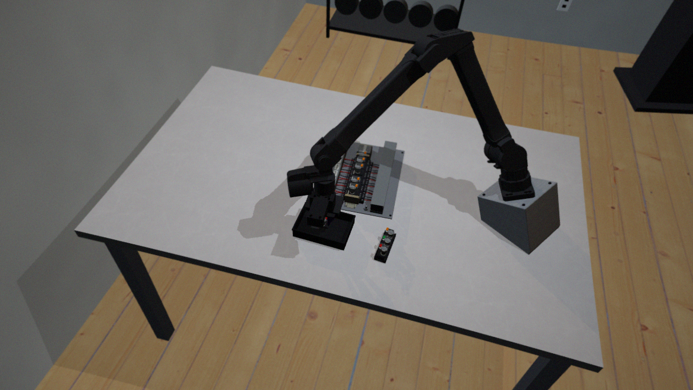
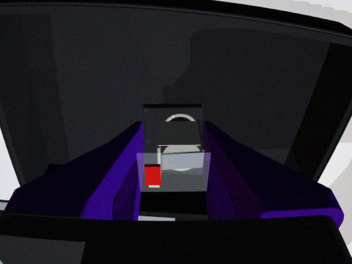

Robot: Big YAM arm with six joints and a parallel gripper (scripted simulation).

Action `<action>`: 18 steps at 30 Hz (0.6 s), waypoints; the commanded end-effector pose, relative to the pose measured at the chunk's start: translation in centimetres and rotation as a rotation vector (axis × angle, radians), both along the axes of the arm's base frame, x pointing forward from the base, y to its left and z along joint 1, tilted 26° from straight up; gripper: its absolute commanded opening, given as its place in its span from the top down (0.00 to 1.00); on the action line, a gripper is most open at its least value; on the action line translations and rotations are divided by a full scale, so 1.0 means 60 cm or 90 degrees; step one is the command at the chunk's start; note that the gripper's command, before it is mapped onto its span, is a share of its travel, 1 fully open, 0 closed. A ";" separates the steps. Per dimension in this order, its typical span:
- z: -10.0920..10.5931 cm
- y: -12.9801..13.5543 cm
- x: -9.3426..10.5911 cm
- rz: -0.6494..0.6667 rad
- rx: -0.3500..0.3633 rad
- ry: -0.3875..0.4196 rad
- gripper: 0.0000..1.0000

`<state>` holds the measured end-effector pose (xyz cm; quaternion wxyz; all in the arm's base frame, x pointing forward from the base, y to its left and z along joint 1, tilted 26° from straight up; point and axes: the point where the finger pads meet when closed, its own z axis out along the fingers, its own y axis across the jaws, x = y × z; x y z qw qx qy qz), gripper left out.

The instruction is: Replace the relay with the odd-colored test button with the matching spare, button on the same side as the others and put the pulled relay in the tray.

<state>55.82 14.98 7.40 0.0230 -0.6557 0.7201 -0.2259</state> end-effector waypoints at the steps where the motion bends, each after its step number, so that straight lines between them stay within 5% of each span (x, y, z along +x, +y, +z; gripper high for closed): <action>1: -0.008 -0.008 0.013 0.002 0.001 -0.002 1.00; 18: 0.008 -0.008 0.018 0.002 0.006 -0.013 1.00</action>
